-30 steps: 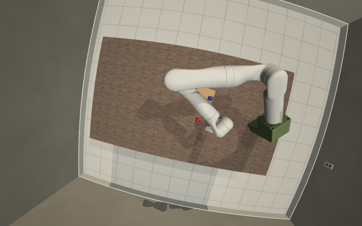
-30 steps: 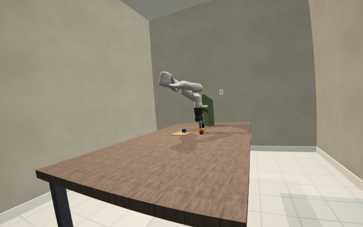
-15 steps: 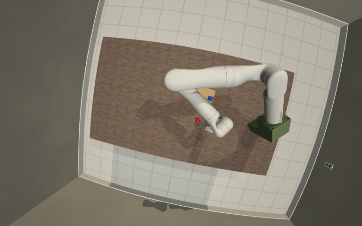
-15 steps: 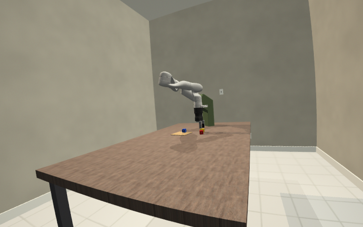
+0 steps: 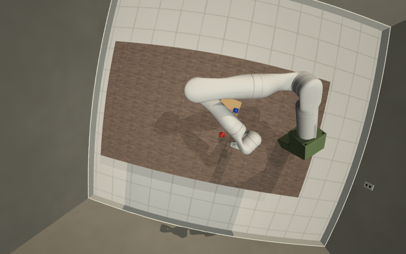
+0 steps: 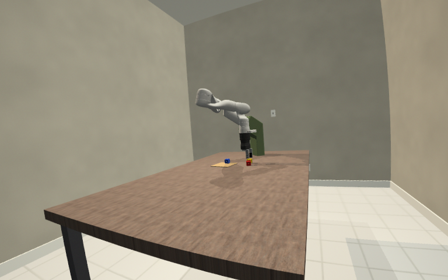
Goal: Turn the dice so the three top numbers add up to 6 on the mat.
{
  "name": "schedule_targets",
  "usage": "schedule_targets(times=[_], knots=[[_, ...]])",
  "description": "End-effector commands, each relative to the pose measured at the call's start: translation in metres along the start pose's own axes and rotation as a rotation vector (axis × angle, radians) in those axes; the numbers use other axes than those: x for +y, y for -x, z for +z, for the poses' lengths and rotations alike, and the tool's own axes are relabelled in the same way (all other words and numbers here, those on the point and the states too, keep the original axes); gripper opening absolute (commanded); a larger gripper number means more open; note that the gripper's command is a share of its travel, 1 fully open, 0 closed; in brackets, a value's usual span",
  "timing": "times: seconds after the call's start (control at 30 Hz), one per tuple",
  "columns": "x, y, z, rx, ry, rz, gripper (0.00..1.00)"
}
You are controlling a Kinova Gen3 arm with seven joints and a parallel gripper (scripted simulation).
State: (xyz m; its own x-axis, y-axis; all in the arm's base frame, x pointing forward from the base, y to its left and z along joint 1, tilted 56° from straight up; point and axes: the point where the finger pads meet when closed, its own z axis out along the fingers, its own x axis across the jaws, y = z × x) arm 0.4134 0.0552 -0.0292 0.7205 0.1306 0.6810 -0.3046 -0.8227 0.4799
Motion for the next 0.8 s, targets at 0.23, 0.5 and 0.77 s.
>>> schedule_targets(times=[0.23,0.5,0.77], knots=[[0.000,0.000,0.010,0.000,0.000,0.000,0.87],[0.000,0.000,0.027,0.000,0.000,0.000,0.87],[0.000,0.000,0.034,0.000,0.000,0.000,0.87]])
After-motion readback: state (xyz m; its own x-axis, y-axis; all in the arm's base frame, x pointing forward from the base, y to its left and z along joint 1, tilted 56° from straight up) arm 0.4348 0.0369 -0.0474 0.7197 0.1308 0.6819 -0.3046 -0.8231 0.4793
